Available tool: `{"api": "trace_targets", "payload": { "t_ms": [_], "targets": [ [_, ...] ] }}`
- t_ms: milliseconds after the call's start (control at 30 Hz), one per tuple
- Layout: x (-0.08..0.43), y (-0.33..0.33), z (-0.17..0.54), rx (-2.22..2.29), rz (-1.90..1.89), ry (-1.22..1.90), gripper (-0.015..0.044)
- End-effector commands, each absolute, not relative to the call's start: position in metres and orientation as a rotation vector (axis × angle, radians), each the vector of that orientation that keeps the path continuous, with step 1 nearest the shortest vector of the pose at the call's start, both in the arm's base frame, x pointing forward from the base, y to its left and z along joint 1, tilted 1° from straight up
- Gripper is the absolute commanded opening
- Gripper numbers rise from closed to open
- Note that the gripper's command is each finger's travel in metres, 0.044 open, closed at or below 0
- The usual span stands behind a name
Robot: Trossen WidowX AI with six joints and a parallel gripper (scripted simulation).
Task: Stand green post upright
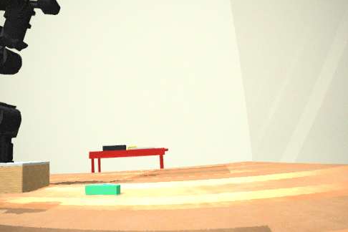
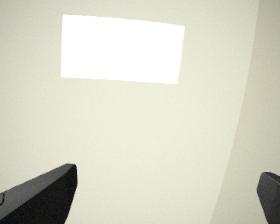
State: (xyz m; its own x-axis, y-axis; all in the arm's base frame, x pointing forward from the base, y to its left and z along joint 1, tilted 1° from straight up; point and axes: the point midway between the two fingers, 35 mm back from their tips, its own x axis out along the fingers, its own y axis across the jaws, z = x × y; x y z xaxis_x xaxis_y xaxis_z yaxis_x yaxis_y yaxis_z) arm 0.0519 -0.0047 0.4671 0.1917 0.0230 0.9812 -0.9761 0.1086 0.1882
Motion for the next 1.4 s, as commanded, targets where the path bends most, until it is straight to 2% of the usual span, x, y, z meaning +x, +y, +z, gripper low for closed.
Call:
{"api": "trace_targets", "payload": {
  "t_ms": [0, 167, 200, 533, 800, 1067, 1367],
  "targets": [
    [0.054, -0.006, 0.468, 1.193, 0.996, -1.090, 0.0374],
    [0.115, -0.030, 0.472, 1.208, 0.697, -1.004, 0.0242],
    [0.129, -0.035, 0.471, 1.207, 0.631, -0.978, 0.0233],
    [0.252, -0.088, 0.424, 1.108, 0.048, -0.612, 0.0233],
    [0.318, -0.120, 0.350, 0.951, -0.289, -0.206, 0.0233],
    [0.347, -0.140, 0.263, 0.757, -0.490, 0.268, 0.0233],
    [0.338, -0.144, 0.172, 0.534, -0.539, 0.846, 0.0233]
  ]
}}
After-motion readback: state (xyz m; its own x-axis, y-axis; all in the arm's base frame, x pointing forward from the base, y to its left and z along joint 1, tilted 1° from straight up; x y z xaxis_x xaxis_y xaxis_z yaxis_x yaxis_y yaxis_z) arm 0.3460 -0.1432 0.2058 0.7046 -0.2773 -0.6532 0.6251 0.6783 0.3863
